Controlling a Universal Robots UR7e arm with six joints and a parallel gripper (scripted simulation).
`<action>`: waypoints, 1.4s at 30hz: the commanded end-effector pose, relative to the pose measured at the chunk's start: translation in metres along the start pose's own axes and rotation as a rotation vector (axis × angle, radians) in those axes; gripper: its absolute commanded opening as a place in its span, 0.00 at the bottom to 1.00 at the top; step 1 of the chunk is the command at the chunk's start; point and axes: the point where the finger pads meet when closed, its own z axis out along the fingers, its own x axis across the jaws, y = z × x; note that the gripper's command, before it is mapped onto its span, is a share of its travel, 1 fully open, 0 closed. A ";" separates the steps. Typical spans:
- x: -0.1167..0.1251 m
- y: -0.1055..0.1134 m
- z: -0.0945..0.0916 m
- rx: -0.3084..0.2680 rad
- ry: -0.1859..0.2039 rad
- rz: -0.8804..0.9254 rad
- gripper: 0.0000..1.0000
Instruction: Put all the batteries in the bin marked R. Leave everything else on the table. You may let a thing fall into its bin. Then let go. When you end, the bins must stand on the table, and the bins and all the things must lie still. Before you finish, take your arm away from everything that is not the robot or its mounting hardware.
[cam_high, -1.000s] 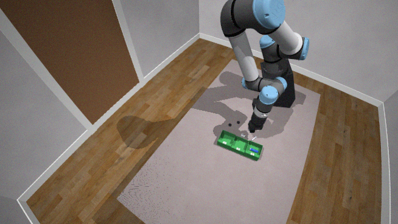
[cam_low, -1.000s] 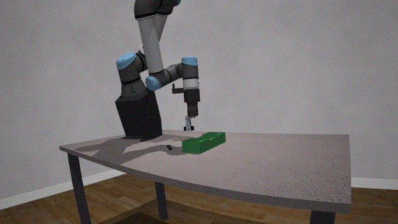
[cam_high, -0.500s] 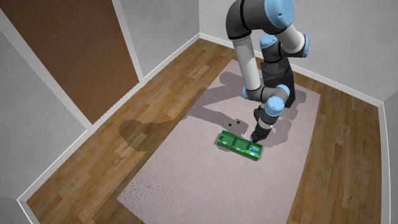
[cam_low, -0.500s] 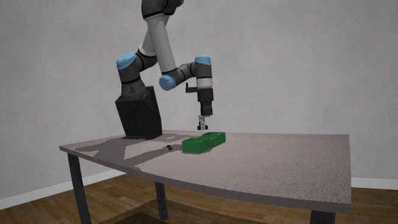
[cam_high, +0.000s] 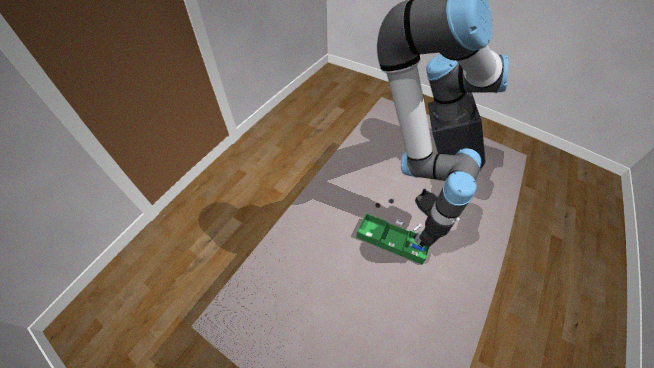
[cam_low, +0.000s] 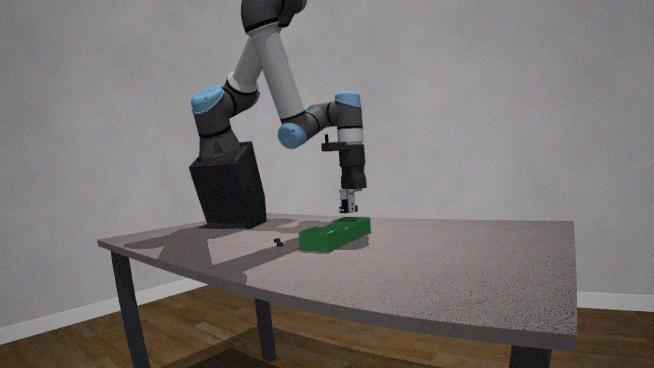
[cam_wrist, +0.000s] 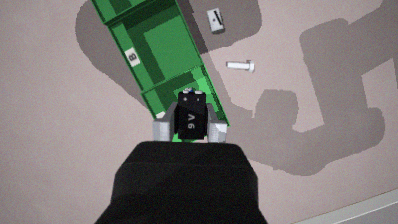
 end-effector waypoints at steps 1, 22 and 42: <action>-0.001 0.000 0.000 -0.001 0.001 -0.157 0.50; -0.001 0.000 0.000 -0.001 0.006 -0.464 0.50; -0.001 0.000 0.022 -0.001 0.006 -0.464 0.50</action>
